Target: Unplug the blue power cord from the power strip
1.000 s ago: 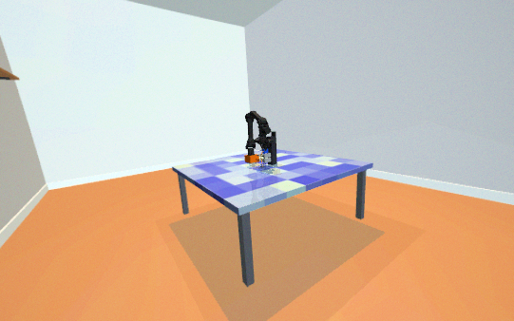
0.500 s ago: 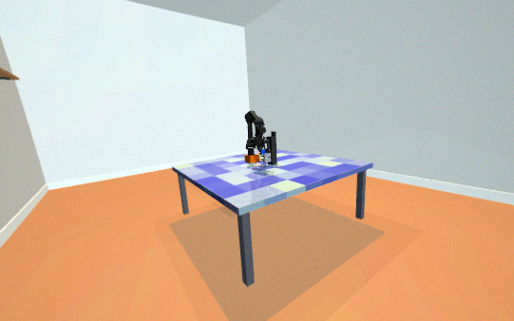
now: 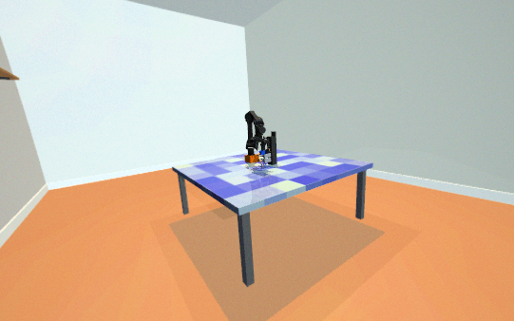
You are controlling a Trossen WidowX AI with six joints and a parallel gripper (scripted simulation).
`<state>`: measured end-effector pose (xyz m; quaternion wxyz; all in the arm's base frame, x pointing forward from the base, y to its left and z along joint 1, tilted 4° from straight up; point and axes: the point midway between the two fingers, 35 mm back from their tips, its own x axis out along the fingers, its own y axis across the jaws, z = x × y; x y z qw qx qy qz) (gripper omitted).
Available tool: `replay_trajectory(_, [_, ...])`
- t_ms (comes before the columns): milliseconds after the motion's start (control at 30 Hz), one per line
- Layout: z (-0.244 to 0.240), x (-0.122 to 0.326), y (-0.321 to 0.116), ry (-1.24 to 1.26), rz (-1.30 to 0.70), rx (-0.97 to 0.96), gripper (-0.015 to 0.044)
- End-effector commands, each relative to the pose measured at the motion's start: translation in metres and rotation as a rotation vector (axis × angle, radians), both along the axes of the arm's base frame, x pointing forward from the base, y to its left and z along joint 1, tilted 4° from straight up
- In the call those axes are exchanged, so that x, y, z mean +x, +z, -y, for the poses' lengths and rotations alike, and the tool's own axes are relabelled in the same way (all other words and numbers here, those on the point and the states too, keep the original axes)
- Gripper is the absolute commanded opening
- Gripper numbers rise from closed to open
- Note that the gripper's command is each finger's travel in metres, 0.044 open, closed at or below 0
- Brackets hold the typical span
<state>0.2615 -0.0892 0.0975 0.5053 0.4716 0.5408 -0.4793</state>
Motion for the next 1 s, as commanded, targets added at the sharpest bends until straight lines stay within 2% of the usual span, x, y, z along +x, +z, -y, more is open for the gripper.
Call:
replay_trajectory(0, [0.008,0.002,0.001,-0.002,0.001,-0.005,0.0394])
replay_trajectory(67, [0.023,0.004,0.005,-0.002,0.001,-0.006,0.044])
replay_trajectory(233, [0.061,0.006,0.011,-0.002,0.001,-0.01,0.044])
replay_trajectory(967, [0.061,0.006,0.011,-0.002,0.001,-0.01,0.044])
